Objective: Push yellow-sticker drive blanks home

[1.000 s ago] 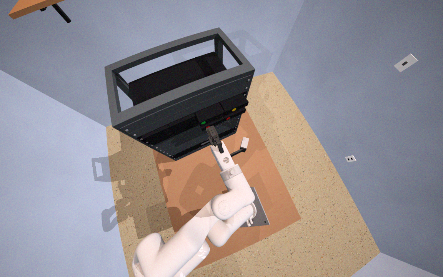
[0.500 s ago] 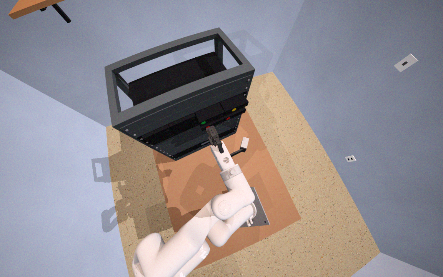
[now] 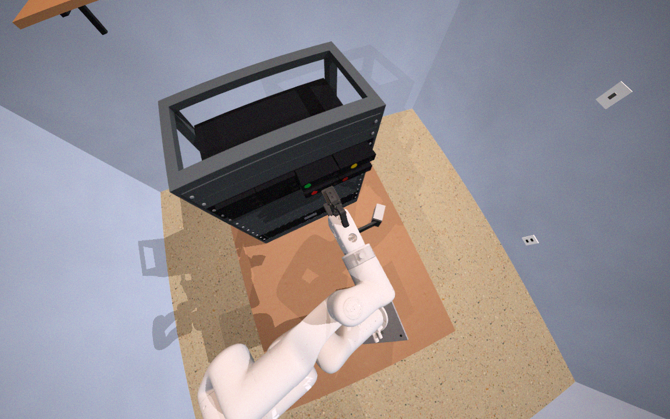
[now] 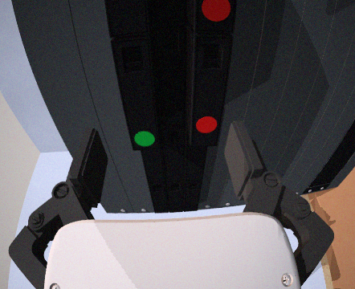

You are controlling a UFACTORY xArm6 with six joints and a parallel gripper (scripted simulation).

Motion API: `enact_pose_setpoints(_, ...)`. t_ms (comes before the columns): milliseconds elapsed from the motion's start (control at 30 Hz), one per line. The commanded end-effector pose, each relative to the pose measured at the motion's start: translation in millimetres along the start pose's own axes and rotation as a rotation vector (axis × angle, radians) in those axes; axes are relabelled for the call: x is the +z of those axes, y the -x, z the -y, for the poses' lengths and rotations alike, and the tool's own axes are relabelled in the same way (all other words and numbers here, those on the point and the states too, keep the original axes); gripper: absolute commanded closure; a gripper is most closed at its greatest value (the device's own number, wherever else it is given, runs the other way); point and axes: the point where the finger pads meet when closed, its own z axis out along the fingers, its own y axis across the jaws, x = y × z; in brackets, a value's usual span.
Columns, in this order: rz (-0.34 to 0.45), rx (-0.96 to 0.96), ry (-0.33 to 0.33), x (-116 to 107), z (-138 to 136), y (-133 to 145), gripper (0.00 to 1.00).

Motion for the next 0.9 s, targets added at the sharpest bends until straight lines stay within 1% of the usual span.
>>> enact_pose_setpoints(0,0.005,-0.003,-0.001,2,2,-24,0.0)
enact_pose_setpoints(33,0.005,-0.003,-0.001,2,2,-24,0.0)
enact_pose_setpoints(267,0.005,-0.003,-0.001,2,2,-64,0.0)
enact_pose_setpoints(433,0.005,-0.003,-0.001,2,2,-84,0.0)
enact_pose_setpoints(533,0.005,-0.003,-0.001,2,2,-90,0.0)
enact_pose_setpoints(867,0.005,-0.003,-0.001,2,2,-91,0.0)
